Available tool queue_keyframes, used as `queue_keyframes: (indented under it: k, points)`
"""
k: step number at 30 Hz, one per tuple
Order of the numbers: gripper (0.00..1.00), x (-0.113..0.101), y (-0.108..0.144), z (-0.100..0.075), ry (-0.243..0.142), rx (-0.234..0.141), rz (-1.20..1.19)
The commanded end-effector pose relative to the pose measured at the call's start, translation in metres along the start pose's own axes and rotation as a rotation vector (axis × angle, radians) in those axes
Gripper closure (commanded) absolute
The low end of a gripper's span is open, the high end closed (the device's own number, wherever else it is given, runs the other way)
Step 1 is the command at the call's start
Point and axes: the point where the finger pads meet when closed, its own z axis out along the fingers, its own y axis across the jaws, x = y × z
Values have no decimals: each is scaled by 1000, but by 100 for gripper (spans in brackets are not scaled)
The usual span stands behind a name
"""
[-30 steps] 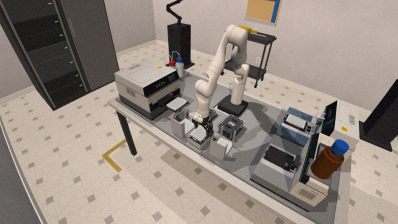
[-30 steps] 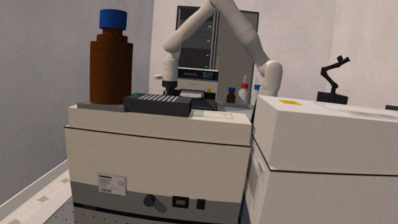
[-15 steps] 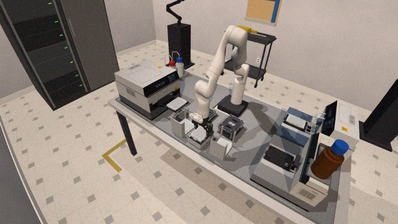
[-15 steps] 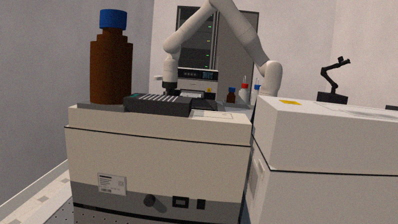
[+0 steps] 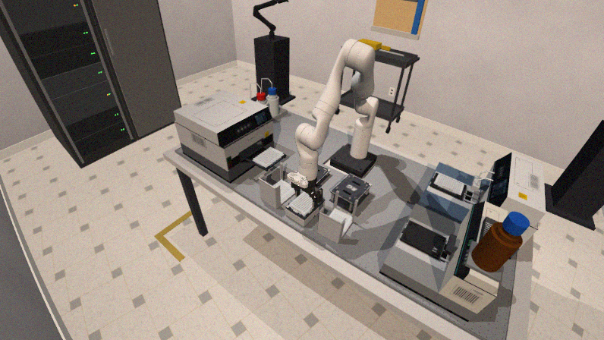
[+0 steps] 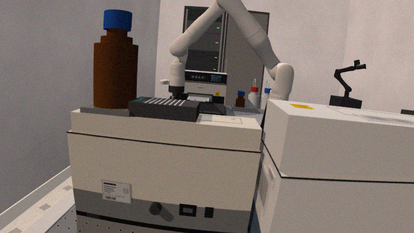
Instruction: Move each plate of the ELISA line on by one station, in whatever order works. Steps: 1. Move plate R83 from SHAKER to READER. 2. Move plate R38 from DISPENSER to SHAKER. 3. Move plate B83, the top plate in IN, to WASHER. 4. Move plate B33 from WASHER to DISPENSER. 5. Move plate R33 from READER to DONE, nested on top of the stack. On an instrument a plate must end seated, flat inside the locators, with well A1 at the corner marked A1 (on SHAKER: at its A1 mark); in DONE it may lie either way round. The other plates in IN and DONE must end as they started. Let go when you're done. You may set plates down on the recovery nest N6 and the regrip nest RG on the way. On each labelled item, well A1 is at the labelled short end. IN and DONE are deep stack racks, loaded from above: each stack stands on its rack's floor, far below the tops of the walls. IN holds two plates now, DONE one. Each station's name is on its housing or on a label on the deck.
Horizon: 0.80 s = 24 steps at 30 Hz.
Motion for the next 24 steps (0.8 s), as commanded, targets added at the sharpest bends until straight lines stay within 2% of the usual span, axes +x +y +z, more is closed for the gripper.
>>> queue_keyframes:
  k: [1,11,12,24]
  points:
    - [6,0,0,2,2,2,-1]
    - [6,0,0,1,0,1,0]
    - [0,-1,0,0,-2,2,0]
    - [0,0,0,0,0,1,0]
